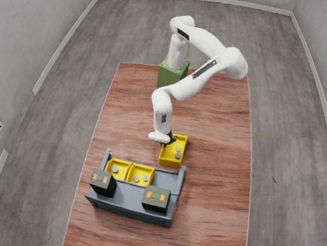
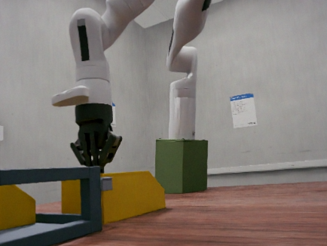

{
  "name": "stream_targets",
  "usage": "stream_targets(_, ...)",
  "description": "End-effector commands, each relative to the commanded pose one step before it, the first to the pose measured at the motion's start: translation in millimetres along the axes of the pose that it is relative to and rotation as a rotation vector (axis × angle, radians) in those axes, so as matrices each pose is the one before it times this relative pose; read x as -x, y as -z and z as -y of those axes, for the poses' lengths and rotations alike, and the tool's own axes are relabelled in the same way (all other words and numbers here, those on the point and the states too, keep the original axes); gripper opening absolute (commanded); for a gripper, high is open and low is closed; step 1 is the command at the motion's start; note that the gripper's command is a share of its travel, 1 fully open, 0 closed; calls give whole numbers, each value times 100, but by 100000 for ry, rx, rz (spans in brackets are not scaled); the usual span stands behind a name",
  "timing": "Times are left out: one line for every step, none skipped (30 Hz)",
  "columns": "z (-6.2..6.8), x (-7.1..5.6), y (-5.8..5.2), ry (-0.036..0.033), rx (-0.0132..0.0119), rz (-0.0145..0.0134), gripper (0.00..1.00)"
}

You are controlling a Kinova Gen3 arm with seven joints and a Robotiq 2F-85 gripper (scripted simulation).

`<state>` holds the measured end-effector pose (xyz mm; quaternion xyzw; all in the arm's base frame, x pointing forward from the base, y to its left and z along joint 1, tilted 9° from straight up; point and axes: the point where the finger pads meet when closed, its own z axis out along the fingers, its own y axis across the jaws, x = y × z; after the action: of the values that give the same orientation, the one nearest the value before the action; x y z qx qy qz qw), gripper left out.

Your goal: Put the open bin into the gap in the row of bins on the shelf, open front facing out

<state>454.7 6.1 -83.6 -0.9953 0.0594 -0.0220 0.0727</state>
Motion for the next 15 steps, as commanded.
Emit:
stream_targets(1, 4, -75, 32, 34, 47, 10)
stream_targets(0, 0, 0, 0, 0, 0, 10)
stream_targets(0, 0, 0, 0, 0, 0, 10)
stream_targets(0, 0, 0, 0, 0, 0, 10)
stream_targets(0, 0, 0, 0, 0, 0, 10)
stream_targets(0, 0, 0, 0, 0, 0, 10)
stream_targets(0, 0, 0, 0, 0, 0, 10)
stream_targets(0, 0, 0, 0, 0, 0, 10)
stream_targets(2, -58, 117, -36, -53, -156, 10)
stream_targets(-2, 6, -18, 9, 14, 38, 10)
stream_targets(-2, 6, -18, 9, 14, 38, 10)
stream_targets(-2, 6, -18, 9, 14, 38, 10)
stream_targets(-2, 6, -18, 9, 14, 38, 10)
stream_targets(0, 0, 0, 0, 0, 0, 10)
stream_targets(0, 0, 0, 0, 0, 0, 10)
